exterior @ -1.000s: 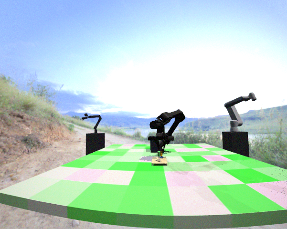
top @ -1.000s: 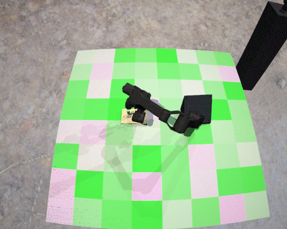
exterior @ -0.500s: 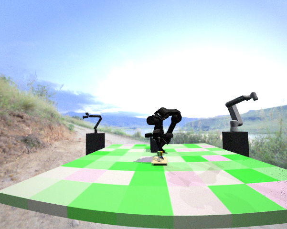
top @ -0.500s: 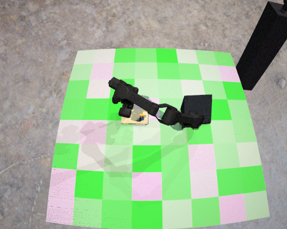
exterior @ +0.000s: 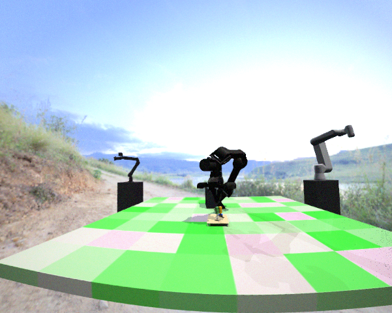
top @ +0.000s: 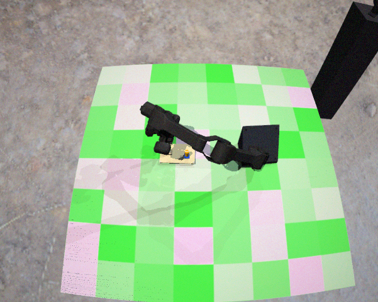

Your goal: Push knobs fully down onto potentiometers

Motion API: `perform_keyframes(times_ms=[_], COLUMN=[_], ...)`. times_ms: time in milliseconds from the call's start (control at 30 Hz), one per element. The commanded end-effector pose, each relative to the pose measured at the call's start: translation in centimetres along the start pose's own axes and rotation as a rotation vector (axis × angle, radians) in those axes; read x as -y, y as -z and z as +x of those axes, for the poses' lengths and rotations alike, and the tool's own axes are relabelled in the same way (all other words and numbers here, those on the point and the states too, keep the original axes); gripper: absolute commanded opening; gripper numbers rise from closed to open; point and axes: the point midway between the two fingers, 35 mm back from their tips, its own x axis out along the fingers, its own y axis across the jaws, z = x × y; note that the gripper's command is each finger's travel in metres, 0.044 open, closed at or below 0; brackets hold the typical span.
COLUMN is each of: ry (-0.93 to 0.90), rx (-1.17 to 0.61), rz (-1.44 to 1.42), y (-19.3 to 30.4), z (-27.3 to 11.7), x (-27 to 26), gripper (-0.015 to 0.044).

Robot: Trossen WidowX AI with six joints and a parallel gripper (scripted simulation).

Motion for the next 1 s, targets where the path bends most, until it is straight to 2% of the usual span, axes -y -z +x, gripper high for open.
perform_keyframes(times_ms=[0, 967], ry=[-0.003, -0.004], rx=[-0.001, -0.001], rz=[0.003, 0.003], y=[0.0, 0.0], z=[0.7, 1.8], x=[-0.1, -0.1], gripper=[0.0, 0.0])
